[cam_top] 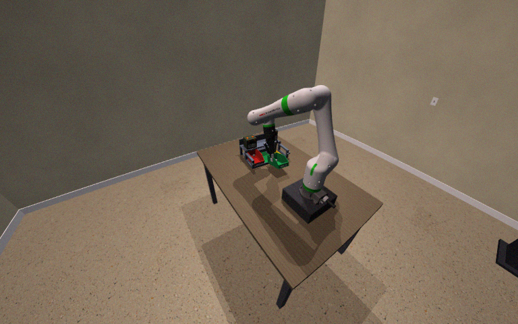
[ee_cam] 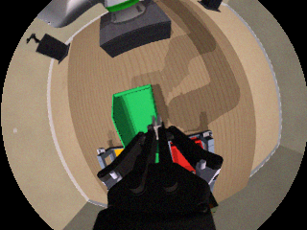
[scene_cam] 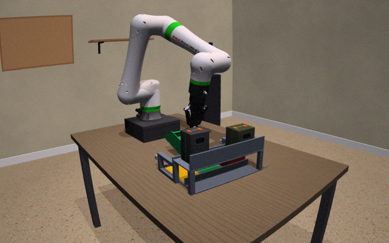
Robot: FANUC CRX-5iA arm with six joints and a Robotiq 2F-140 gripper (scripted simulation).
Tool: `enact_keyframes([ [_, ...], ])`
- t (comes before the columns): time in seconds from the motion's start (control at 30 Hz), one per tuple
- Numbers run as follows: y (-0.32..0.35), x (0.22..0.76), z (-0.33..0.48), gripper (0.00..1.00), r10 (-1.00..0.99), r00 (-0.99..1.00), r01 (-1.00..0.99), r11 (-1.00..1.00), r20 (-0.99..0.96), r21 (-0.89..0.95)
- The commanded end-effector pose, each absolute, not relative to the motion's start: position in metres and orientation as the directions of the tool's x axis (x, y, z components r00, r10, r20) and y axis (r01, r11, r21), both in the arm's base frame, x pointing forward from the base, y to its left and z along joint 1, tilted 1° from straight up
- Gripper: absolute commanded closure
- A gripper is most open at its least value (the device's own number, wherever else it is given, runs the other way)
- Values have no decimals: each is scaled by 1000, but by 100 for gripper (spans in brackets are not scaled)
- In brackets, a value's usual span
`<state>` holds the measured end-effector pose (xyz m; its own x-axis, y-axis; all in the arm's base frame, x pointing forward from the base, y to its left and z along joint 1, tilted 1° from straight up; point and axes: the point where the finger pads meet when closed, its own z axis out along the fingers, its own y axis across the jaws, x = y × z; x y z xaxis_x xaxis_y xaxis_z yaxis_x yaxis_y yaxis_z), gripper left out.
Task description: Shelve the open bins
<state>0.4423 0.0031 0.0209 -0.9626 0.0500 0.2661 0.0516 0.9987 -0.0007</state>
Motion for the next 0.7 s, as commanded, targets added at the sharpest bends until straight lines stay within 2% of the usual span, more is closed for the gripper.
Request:
enact_keyframes([
  [0.0,3,443,21,100,50,-963,52,999,266,-1],
  [0.67,3,450,21,100,50,-963,52,999,266,-1],
])
